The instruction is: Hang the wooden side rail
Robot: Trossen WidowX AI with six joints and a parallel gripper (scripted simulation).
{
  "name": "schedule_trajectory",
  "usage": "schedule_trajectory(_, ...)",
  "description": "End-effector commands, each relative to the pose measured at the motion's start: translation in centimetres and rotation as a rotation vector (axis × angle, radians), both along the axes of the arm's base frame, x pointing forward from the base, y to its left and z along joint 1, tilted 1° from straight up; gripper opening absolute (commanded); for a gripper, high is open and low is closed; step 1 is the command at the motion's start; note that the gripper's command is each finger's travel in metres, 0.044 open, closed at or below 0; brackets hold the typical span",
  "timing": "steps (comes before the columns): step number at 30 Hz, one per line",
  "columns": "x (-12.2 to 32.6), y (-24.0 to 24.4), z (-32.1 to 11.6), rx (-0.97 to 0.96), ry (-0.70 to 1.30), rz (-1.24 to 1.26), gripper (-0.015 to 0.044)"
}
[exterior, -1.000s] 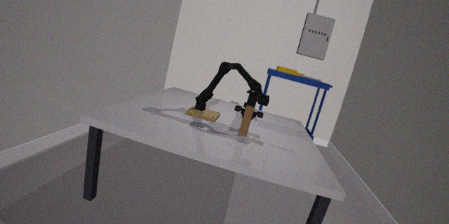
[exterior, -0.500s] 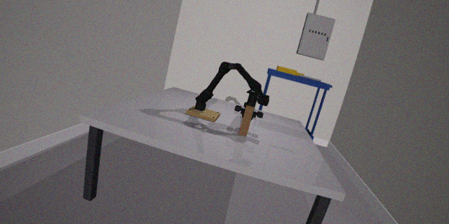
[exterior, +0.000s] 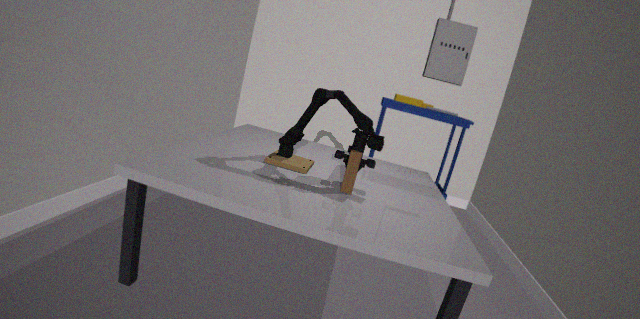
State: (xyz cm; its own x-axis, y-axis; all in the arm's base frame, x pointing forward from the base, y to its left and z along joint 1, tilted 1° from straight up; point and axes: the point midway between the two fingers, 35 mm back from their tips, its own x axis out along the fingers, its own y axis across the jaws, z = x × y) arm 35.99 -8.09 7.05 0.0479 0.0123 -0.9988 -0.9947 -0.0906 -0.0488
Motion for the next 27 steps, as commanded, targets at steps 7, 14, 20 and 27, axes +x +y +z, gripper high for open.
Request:
schedule_trajectory(7, 0.21, -0.25, 0.28, -0.005, -0.009, 0.004, 0.0)
schedule_trajectory(14, 0.15, -0.33, 0.2, -0.005, -0.009, 0.004, 0.0)
schedule_trajectory(20, 0.09, -0.41, 0.12, -0.005, -0.009, 0.004, 0.0)
schedule_trajectory(27, 0.02, -0.49, 0.05, -0.006, -0.009, 0.004, 0.0)
